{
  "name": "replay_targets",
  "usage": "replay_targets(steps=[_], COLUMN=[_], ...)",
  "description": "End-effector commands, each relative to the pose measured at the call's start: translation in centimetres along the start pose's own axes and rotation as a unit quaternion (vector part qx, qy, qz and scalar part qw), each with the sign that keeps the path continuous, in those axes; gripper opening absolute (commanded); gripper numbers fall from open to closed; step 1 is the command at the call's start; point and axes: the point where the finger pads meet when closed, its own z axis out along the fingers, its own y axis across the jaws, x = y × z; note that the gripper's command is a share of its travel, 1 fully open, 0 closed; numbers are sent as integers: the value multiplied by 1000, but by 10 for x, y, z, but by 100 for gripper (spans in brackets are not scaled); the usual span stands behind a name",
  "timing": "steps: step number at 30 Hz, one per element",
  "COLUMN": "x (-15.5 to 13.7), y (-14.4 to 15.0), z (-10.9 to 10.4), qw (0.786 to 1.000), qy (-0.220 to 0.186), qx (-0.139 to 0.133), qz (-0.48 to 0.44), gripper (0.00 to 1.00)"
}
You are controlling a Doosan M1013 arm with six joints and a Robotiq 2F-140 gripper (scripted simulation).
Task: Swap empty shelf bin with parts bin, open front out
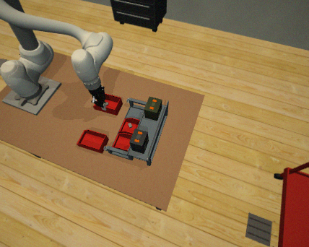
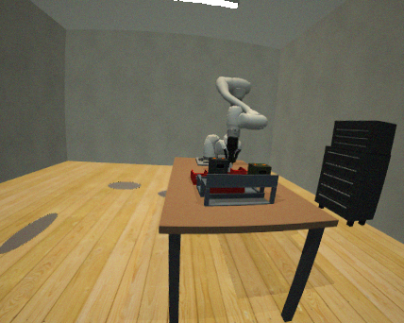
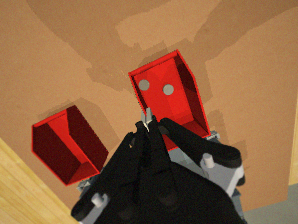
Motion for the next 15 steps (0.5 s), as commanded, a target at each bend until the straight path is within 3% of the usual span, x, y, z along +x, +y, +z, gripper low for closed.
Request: replay_targets(steps=[1,15], x=[0,-39], y=[1,1], z=[1,1], qw=[1000,1000], qy=[0,0], qx=[2,2], qz=[-2,-2], gripper=[10,10])
